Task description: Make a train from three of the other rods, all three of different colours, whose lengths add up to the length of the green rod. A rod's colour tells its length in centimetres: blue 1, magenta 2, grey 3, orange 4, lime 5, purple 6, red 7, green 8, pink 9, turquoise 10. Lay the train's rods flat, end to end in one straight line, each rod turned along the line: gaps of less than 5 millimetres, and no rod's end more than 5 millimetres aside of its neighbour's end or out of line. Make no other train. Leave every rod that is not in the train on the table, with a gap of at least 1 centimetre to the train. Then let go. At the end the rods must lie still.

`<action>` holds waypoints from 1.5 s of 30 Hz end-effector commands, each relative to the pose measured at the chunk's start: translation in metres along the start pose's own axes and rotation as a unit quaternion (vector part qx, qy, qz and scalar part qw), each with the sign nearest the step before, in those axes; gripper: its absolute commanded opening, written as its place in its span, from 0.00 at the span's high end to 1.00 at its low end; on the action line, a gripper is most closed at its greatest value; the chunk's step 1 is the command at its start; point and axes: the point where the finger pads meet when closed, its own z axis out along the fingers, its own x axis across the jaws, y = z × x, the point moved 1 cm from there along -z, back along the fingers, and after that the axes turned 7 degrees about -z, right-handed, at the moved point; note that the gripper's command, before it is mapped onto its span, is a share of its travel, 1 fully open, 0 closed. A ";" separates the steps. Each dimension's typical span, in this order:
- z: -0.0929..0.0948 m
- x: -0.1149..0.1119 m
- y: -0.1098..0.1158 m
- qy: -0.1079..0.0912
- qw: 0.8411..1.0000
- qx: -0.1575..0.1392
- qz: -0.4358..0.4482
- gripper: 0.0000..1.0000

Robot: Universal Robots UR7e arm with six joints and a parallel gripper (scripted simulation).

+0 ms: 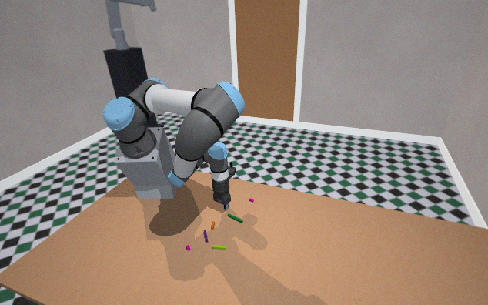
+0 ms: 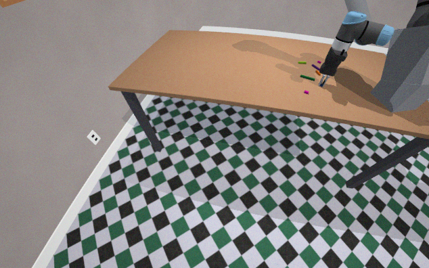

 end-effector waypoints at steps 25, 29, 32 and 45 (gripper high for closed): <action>0.000 0.000 0.000 0.001 1.000 0.000 0.000 0.46; 0.000 0.000 0.000 0.001 1.000 0.000 0.000 0.46; -0.001 0.000 0.000 0.001 1.000 0.000 0.000 0.46; -0.030 0.000 0.000 0.001 1.000 0.000 0.000 0.46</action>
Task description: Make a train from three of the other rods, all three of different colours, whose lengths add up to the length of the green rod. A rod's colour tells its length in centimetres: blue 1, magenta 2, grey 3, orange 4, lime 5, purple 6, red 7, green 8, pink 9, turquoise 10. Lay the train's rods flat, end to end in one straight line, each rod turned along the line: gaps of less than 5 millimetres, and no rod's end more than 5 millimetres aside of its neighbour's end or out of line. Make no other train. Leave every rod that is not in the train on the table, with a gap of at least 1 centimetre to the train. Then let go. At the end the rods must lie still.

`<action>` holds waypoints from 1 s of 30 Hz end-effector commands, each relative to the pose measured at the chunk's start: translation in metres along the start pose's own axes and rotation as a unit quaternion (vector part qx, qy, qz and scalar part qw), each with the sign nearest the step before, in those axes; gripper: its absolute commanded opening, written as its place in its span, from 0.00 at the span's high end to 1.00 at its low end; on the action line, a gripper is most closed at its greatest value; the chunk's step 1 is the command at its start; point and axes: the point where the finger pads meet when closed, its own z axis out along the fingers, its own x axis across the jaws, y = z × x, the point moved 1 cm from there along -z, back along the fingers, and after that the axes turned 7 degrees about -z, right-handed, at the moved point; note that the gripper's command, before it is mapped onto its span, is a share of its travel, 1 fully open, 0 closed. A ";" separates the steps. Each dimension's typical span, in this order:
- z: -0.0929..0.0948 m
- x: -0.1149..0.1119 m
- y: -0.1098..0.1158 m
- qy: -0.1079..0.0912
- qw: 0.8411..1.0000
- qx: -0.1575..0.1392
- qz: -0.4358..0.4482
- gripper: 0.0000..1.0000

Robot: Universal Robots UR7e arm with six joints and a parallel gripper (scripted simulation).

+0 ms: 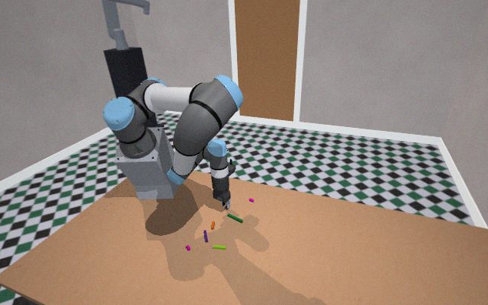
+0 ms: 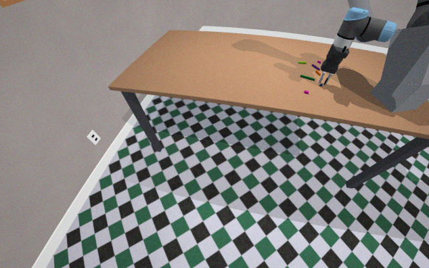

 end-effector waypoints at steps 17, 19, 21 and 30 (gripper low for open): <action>-0.072 0.000 0.000 0.001 1.000 0.000 0.000 0.46; -0.074 0.000 0.000 0.001 1.000 0.000 0.000 0.46; -0.076 0.000 0.000 0.001 1.000 0.000 0.000 0.46; -0.076 0.000 0.000 0.001 1.000 0.000 0.000 0.00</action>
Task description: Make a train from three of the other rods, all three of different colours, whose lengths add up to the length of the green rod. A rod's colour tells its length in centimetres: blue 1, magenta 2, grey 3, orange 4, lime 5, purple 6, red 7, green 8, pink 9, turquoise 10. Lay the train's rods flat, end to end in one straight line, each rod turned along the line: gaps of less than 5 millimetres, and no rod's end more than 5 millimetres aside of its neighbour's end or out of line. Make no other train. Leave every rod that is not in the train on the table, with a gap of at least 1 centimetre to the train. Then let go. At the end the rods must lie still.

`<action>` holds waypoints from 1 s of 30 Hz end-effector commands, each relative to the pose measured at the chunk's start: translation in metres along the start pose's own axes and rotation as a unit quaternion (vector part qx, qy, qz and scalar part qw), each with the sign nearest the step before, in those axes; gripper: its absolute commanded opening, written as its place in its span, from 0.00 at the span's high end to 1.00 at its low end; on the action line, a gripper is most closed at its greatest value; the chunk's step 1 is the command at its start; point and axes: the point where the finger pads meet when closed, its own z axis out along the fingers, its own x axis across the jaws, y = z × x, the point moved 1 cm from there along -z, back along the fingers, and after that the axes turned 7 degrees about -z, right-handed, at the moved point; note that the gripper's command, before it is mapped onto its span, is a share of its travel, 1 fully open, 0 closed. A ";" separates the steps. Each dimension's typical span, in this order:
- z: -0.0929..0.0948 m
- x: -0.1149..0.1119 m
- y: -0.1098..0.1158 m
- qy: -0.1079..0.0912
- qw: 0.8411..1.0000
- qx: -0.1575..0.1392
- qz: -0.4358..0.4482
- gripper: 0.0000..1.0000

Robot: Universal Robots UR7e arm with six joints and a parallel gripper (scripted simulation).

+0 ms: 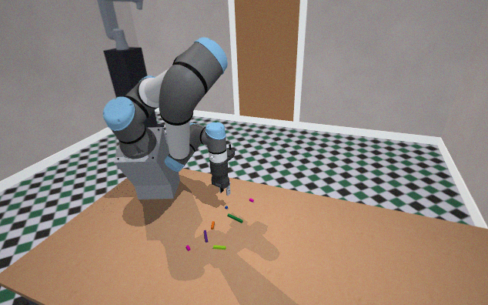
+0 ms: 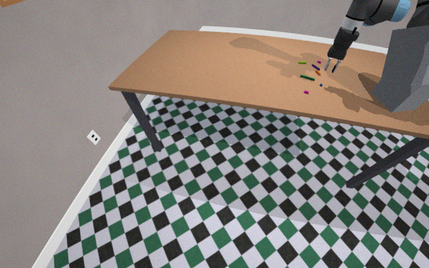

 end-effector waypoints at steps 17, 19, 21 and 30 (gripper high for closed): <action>-0.001 0.000 0.000 0.000 1.000 0.000 0.000 0.00; -0.001 0.000 0.000 0.000 1.000 0.000 0.000 0.00; -0.001 0.000 0.000 0.000 1.000 0.000 0.002 0.00; 0.001 0.004 -0.003 0.000 1.000 0.000 0.026 0.00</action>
